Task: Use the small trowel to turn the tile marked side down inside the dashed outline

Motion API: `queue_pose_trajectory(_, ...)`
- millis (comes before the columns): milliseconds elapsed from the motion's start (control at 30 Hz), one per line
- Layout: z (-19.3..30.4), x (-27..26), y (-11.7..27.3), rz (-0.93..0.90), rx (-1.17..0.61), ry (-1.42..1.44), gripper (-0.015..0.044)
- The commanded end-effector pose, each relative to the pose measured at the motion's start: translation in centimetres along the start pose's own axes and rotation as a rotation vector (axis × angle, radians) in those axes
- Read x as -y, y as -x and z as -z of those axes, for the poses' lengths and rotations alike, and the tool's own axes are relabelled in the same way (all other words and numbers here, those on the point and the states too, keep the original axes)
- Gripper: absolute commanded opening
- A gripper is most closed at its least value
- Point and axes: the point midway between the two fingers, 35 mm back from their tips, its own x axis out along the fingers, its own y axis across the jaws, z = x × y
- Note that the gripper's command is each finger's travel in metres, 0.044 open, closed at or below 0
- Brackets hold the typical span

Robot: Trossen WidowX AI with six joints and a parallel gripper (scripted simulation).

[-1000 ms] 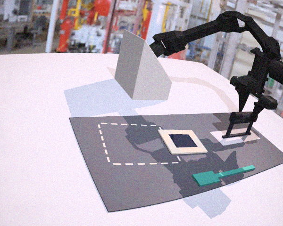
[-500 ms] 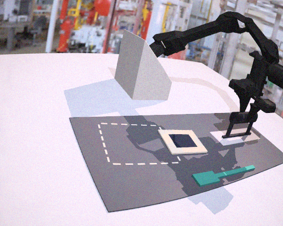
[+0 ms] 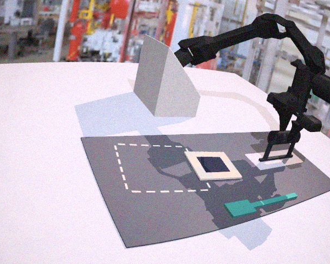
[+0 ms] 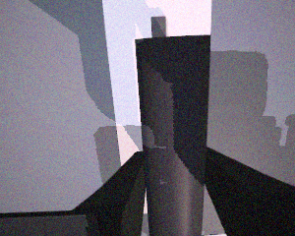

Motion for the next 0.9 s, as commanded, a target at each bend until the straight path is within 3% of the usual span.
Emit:
queue_pose_trajectory(0,-0.07,0.00,-0.05,0.000,0.002,-0.004,0.0130)
queue_pose_trajectory(733,-0.07,0.00,-0.05,0.000,0.003,-0.379,0.0130)
queue_pose_trajectory(867,-0.07,0.00,-0.05,0.000,0.003,-0.379,0.0235)
